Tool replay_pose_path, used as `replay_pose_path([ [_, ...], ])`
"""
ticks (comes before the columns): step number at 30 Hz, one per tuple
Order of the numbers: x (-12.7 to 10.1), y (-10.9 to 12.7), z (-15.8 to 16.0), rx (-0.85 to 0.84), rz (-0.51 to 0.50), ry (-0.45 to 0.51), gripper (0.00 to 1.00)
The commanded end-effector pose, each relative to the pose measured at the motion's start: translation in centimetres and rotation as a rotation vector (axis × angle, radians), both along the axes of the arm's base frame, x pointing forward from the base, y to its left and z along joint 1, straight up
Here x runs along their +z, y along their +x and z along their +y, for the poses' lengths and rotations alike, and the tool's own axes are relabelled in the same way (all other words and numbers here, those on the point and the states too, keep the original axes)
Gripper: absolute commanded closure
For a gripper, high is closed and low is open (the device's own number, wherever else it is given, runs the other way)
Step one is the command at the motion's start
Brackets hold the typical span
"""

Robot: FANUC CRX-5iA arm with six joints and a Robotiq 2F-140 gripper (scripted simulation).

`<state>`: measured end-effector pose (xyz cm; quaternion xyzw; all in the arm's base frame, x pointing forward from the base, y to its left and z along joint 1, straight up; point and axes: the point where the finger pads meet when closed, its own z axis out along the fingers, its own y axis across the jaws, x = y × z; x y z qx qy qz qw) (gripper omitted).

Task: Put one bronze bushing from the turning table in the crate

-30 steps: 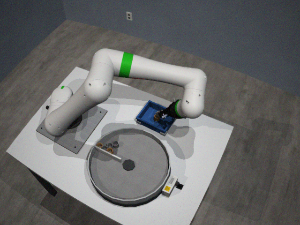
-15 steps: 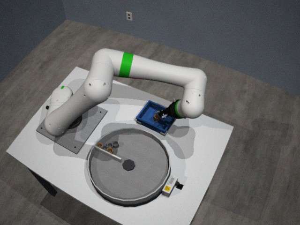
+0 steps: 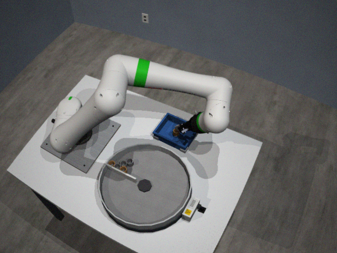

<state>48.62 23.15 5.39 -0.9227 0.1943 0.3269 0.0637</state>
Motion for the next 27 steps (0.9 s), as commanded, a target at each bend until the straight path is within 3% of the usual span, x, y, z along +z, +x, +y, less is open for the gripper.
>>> replay_pose_path([
  [1, 0.00, 0.01, 0.00, 0.000, 0.000, 0.000, 1.00],
  [27, -0.57, 0.02, 0.00, 0.000, 0.000, 0.000, 1.00],
])
